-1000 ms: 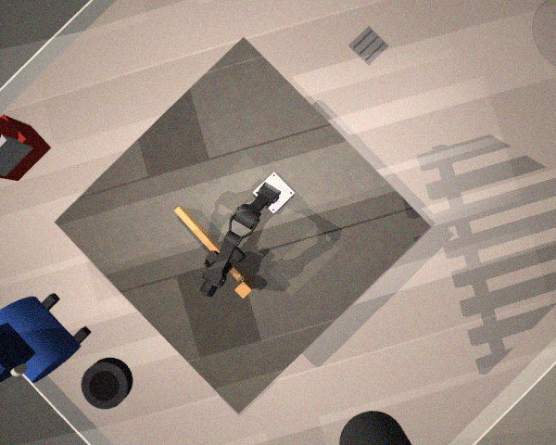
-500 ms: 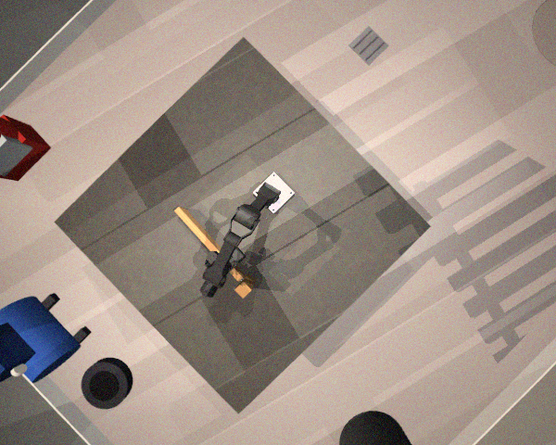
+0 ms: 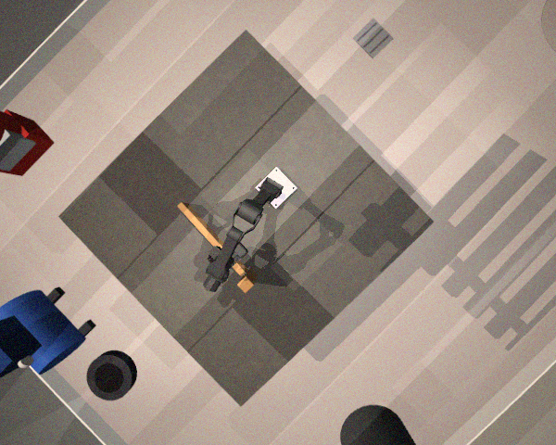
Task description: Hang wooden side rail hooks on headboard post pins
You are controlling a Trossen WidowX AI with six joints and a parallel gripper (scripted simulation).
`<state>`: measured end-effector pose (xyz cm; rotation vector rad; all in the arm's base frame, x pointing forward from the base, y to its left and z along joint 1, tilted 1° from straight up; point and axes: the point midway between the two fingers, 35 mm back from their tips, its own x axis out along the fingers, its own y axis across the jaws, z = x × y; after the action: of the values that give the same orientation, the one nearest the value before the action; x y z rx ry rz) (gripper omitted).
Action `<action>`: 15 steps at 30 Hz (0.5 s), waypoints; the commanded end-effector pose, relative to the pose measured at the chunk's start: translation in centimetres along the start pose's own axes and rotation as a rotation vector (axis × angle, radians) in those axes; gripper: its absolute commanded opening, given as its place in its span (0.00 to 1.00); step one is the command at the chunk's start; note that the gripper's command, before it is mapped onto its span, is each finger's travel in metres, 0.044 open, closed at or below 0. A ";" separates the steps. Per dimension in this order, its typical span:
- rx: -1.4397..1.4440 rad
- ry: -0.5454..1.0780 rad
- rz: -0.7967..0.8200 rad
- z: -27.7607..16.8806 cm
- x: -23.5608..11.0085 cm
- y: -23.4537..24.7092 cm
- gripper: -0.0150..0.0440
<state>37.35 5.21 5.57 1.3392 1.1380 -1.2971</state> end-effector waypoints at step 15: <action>0.002 0.005 0.008 -0.3 -0.2 0.2 0.25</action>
<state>37.38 5.36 5.57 1.3397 1.1374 -1.2970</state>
